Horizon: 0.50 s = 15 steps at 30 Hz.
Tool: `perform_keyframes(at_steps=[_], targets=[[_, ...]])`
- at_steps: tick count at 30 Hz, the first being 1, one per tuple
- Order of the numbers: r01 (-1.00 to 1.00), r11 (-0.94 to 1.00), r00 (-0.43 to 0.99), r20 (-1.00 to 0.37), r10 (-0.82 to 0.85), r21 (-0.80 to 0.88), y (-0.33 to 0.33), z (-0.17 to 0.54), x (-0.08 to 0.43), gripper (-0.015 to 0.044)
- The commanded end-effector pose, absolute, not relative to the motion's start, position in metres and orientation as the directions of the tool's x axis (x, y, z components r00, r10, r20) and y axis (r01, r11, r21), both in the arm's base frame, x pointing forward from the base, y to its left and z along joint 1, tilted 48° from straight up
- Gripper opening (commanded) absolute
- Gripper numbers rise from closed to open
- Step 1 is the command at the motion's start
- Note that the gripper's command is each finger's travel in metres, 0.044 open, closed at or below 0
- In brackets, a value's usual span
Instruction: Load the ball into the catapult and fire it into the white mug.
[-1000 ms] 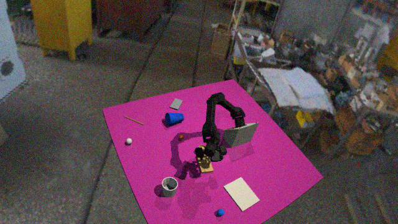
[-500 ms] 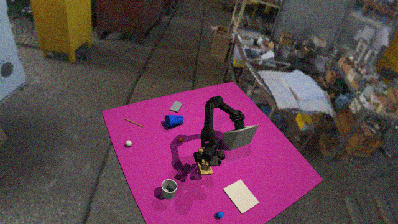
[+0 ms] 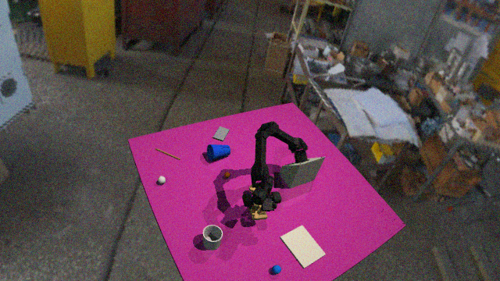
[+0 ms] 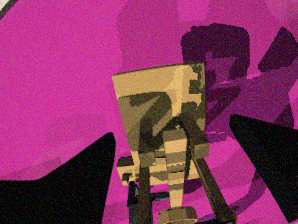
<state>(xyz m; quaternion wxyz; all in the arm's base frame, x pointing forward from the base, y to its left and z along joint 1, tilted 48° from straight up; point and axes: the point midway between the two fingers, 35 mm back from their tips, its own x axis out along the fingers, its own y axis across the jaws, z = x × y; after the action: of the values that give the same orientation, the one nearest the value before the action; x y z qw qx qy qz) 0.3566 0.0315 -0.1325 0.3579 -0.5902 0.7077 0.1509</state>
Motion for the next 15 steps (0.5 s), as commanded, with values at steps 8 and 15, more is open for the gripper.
perform_keyframes(at_steps=[8,15], targets=[[-0.947,0.252,-0.053,-0.678,-0.733,-0.199,0.0178,-0.1456,0.3524,0.044],[-0.944,0.258,-0.051,-0.682,-0.73,-0.206,0.0198,-0.1429,0.354,0.0361]])
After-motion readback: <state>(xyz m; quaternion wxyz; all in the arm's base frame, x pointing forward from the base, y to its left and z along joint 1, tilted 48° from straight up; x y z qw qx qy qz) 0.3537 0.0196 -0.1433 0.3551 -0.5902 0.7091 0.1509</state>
